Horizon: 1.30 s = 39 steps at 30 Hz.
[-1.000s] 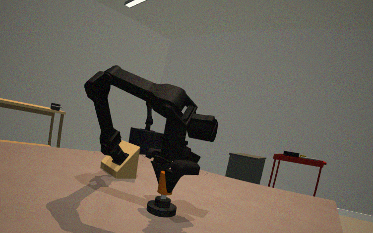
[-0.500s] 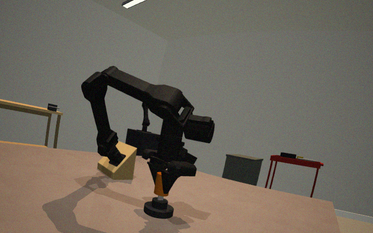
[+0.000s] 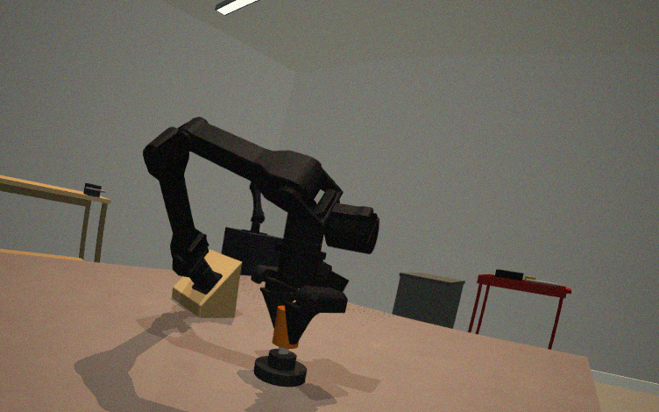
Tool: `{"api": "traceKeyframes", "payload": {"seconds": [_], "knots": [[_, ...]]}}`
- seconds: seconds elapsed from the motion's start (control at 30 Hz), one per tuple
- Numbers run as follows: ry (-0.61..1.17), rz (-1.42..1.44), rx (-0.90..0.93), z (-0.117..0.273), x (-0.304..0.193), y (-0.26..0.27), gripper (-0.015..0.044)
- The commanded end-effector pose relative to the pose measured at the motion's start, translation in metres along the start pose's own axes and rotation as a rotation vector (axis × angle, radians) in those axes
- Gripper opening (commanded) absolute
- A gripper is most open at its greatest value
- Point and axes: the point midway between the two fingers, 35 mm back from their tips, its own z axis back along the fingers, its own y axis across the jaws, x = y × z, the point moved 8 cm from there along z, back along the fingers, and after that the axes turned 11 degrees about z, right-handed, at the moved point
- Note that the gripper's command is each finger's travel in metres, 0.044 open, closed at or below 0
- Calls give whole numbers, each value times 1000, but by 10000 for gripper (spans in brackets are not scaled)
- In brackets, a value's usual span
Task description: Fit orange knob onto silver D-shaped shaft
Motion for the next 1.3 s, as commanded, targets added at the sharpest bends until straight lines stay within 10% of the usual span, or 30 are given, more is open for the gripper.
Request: {"api": "traceKeyframes", "payload": {"seconds": [0.0, 1.27], "knots": [[1, 4, -3, 0, 1, 0, 0], [2, 213, -3, 5, 2, 0, 0]]}}
